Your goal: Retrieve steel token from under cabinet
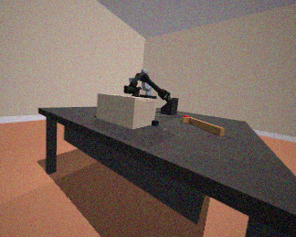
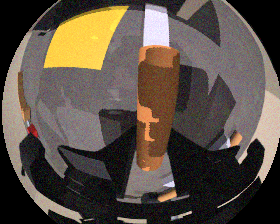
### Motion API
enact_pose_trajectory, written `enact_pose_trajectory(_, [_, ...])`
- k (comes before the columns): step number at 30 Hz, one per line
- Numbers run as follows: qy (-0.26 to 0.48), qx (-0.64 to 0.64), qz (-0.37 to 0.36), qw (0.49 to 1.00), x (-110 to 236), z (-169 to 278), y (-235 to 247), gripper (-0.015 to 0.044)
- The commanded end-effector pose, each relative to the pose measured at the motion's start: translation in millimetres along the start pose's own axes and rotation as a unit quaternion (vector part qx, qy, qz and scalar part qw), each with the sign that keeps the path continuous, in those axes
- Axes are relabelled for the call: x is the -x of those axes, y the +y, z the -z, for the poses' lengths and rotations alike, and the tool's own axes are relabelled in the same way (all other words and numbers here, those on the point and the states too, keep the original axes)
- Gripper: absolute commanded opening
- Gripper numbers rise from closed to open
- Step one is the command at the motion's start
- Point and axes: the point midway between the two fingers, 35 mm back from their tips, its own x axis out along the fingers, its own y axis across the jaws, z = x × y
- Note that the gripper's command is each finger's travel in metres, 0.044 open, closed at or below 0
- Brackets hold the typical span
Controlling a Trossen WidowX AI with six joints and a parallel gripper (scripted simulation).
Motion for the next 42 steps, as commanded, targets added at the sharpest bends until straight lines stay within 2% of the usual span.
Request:
enact_pose_trajectory(1, [-0.001,-0.001,0.001,1.0,0,-7,0,0.0])
enact_pose_trajectory(20, [-0.001,-0.001,0.001,1.0,0,-25,1,0.0])
enact_pose_trajectory(42, [-0.001,-0.001,0.0,1.0,-1,-25,24,0.0])
